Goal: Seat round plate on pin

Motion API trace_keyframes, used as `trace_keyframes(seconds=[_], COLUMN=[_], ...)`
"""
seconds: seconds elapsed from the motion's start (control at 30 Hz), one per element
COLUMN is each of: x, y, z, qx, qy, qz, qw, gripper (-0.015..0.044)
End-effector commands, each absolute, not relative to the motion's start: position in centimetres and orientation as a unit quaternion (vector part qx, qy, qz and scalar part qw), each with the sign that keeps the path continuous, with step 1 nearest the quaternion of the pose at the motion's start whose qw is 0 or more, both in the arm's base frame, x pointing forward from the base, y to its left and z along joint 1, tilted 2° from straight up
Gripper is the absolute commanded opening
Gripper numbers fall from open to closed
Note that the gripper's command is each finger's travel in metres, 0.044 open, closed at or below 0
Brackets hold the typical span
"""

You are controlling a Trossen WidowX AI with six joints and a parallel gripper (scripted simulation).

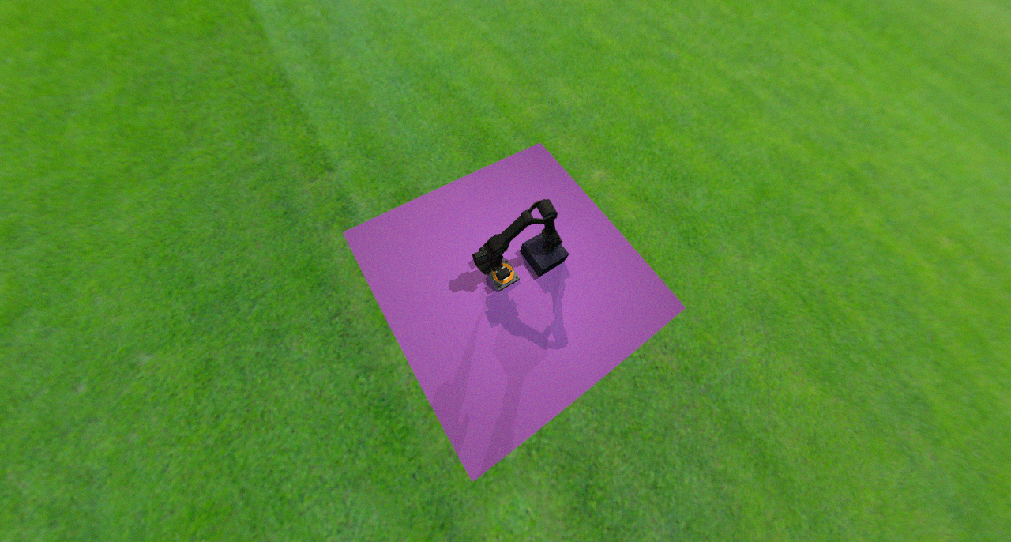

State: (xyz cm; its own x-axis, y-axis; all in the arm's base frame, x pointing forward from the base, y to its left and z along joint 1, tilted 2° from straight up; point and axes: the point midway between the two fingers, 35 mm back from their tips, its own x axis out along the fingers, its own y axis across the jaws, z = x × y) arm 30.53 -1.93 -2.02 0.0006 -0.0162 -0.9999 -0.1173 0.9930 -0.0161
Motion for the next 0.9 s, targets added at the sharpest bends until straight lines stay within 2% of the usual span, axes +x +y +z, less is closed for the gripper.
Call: trace_keyframes(seconds=[0.0,0.87], x=[29.9,26.6], y=[-2.3,-3.0], z=[-2.2,-2.0], qx=[-0.049,-0.049], qy=[0.709,0.710], qz=[0.035,0.035], qw=[0.703,0.702], gripper=[0.0000,0.0000])
